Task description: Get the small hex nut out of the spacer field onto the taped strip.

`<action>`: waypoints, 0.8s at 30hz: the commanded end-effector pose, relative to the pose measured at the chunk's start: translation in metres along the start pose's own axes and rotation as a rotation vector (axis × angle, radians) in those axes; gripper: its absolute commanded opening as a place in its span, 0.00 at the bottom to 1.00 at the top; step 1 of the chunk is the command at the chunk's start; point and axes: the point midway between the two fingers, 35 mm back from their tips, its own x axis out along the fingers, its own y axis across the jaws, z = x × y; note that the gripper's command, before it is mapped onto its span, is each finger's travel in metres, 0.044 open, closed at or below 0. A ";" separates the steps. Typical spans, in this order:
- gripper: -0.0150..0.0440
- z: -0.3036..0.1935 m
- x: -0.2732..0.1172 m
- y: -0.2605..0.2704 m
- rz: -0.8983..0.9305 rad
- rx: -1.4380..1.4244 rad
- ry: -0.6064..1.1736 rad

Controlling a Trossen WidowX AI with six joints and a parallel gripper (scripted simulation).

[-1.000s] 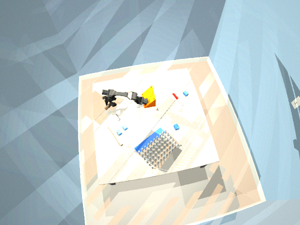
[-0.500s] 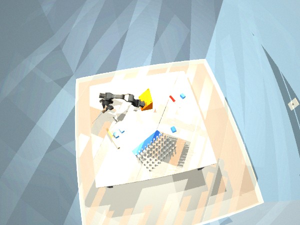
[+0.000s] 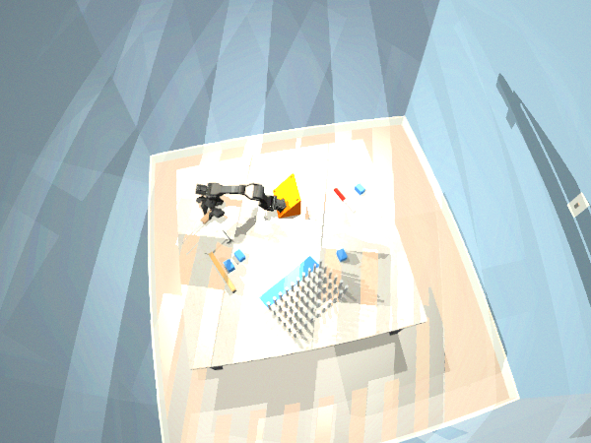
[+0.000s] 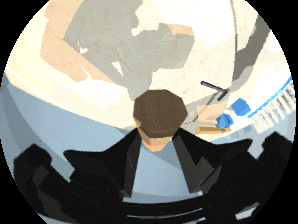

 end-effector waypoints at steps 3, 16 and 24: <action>0.25 0.004 0.004 0.000 0.000 0.008 -0.001; 0.25 0.008 0.012 -0.001 0.001 0.008 0.000; 0.25 0.010 0.017 -0.002 0.002 0.009 0.002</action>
